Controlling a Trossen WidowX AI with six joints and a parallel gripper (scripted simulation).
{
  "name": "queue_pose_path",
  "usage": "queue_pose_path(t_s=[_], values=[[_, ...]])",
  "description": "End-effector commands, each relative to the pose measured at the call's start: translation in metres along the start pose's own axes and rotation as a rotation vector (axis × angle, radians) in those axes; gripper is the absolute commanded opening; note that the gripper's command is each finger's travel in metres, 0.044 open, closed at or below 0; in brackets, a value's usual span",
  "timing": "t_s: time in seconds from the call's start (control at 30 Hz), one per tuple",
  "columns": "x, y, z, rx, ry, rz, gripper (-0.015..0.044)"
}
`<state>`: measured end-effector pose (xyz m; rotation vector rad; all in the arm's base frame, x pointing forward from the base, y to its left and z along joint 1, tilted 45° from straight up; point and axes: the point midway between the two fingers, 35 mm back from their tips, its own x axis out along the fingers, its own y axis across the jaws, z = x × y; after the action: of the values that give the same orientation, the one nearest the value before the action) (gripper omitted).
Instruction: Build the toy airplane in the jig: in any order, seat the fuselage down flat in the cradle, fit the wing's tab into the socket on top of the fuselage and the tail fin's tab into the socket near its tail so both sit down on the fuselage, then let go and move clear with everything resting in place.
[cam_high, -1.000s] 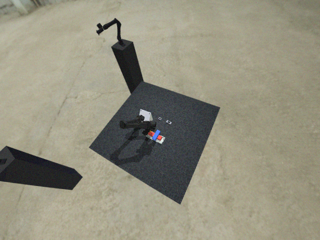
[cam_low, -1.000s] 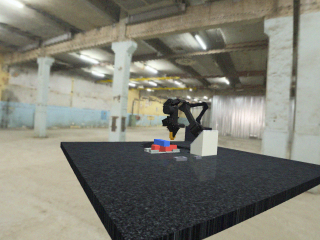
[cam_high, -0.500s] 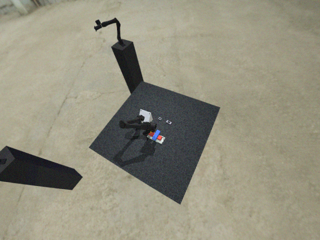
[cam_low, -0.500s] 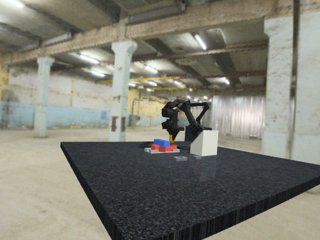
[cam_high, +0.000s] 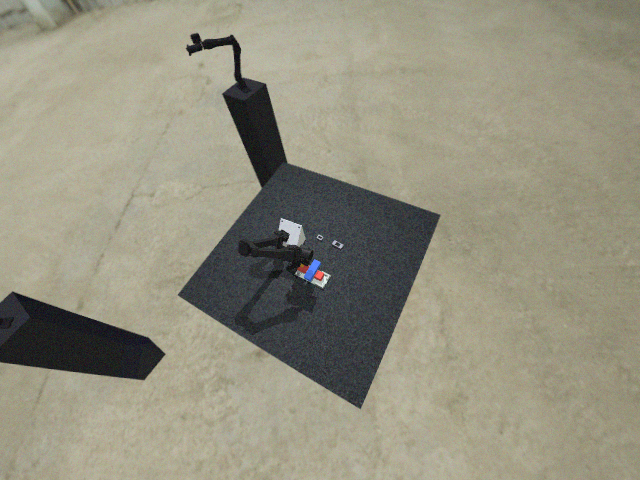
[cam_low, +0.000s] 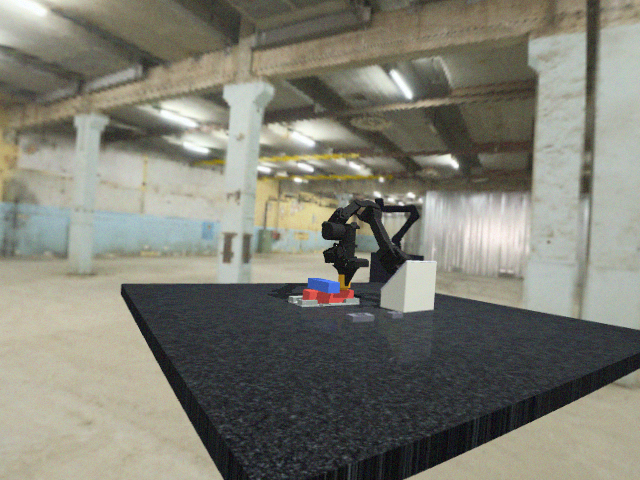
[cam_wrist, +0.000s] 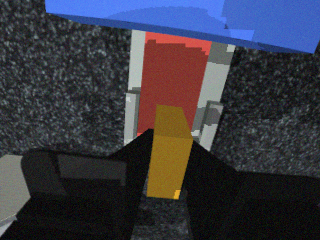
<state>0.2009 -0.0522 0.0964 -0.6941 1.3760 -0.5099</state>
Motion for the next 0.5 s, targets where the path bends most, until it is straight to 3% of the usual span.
queue_pose_path(t_s=[0.0,0.07,0.2,0.47], values=[[-0.0003,-0.0002,0.0001,0.003,0.000,0.000,0.0038],[-0.0003,-0.0002,0.0001,0.003,0.000,0.000,0.0005],[-0.0003,-0.0002,0.0001,0.003,0.000,0.000,0.0000],[-0.0003,-0.0002,0.0001,0.003,0.000,0.000,0.0210]])
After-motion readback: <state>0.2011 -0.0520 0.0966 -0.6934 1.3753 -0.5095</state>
